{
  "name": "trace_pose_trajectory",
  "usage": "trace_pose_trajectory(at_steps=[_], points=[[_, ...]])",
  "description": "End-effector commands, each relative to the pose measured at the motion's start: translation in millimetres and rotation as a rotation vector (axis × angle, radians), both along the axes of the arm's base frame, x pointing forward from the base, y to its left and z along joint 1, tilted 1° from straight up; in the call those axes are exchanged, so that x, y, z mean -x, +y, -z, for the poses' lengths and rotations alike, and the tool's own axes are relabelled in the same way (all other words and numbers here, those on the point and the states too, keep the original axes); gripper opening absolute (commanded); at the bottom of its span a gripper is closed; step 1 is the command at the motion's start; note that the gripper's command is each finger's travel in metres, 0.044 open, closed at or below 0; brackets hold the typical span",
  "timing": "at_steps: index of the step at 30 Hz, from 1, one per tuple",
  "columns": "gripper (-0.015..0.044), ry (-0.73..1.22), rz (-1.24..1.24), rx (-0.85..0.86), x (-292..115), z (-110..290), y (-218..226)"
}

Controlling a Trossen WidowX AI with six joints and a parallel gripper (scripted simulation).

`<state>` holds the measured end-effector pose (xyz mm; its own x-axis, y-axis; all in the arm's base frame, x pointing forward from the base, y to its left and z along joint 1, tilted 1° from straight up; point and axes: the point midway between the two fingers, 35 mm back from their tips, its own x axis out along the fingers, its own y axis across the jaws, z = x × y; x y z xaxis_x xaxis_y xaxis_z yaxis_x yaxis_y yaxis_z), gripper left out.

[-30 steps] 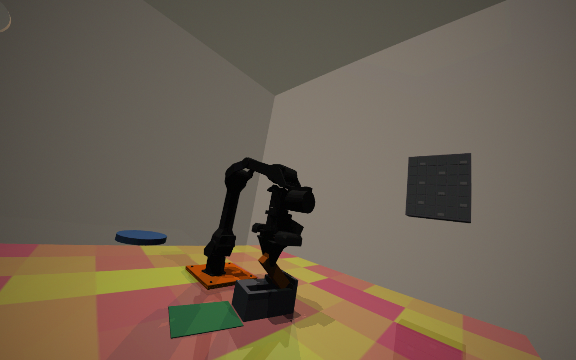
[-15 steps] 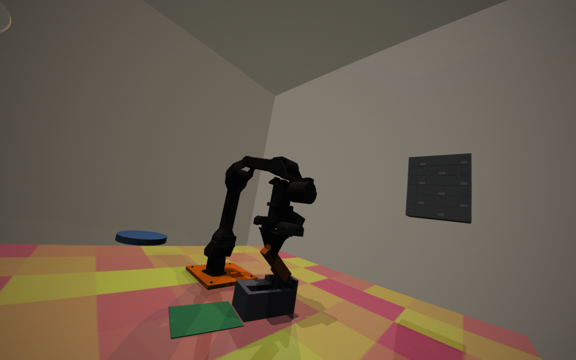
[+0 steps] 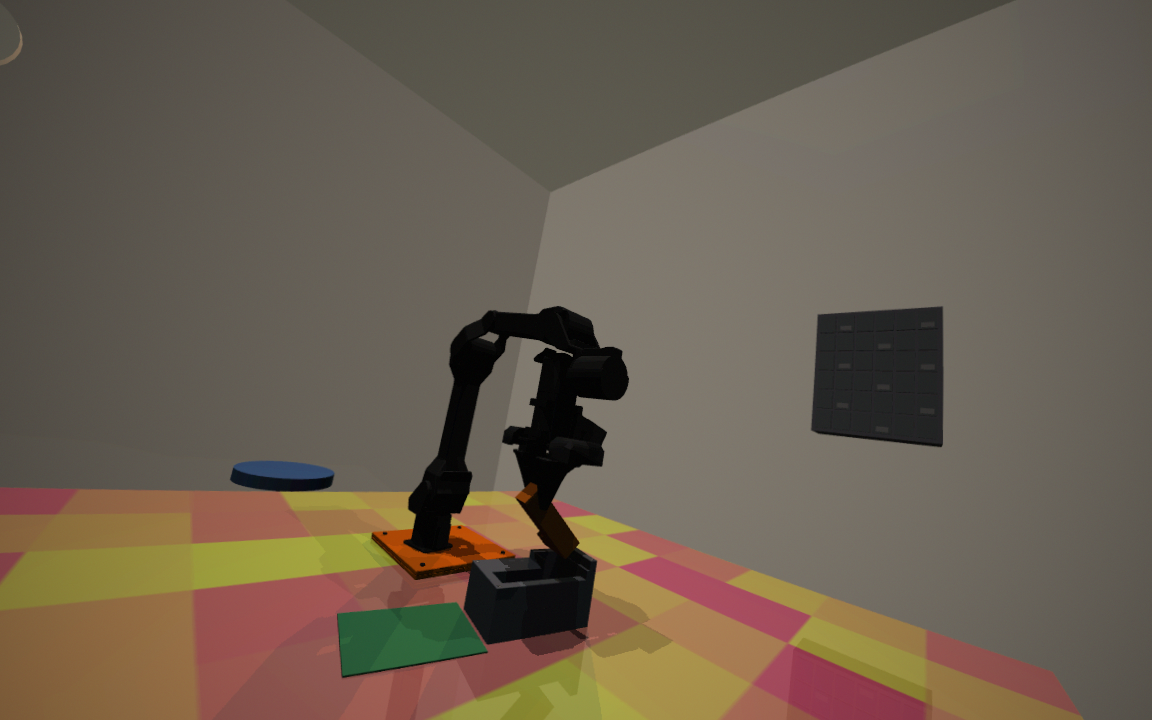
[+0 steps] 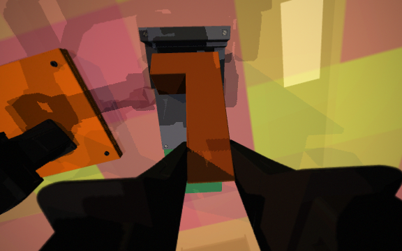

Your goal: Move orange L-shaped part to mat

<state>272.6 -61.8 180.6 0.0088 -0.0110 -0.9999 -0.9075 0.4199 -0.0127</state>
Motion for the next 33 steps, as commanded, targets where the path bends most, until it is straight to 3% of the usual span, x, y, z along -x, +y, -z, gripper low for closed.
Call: trace_pose_trajectory(at_steps=[1, 33], points=[[0.0000, 0.000, 0.000, -0.001, 7.5, 1.1, -12.4], [0.0000, 0.005, 0.001, 0.008, 73.5, 1.4, -127.2]])
